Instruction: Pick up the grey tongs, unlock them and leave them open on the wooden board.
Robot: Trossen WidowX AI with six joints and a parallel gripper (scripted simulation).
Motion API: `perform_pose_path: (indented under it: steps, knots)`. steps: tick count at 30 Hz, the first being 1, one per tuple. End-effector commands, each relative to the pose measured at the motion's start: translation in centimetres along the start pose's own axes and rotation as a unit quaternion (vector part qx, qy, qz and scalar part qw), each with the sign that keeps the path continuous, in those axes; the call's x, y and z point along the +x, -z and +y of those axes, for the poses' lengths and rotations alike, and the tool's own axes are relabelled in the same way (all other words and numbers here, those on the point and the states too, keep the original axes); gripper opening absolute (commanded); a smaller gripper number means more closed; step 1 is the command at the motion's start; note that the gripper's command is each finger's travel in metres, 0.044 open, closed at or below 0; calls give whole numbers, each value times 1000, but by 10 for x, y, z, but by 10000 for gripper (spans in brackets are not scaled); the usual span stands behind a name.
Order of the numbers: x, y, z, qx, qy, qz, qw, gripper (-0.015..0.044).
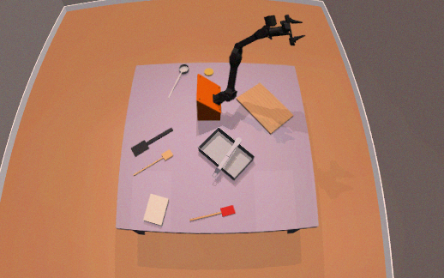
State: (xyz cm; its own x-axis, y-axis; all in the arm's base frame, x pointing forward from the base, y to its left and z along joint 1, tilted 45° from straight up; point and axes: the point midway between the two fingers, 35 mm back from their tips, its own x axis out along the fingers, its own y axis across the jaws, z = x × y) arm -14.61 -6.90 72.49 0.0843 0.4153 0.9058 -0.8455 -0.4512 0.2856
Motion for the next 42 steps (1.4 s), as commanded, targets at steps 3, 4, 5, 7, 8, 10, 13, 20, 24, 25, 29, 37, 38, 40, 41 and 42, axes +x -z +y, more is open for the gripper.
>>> perform_pose_path:
  steps: [3,4,5,7,8,10,13,20,24,25,29,37,38,40,41,42]
  knots:
    - [5,2,-9,-2,12,1,1000,321]
    - [7,2,-14,-4,18,1,1000,295]
    - [10,3,-20,-5,25,2,1000,269]
    - [13,4,-26,-5,32,1,999,260]
    - [13,4,-27,-8,33,1,999,260]
    - [15,5,-32,-4,39,1,999,260]
    - [21,4,-47,0,56,-5,998,260]
    - [32,6,-84,-9,100,-6,995,260]
    - [40,8,-111,-18,134,-7,991,260]
    - [42,9,-119,-22,144,-5,989,260]
    - [47,10,-139,-29,167,-5,986,260]
    - [55,11,-197,-56,234,1,971,260]
    - [54,11,-204,-58,243,0,968,260]
    - [54,11,-210,-58,249,1,967,260]
    - [54,10,-215,-59,256,0,965,260]
    - [54,10,-222,-60,263,-1,963,260]
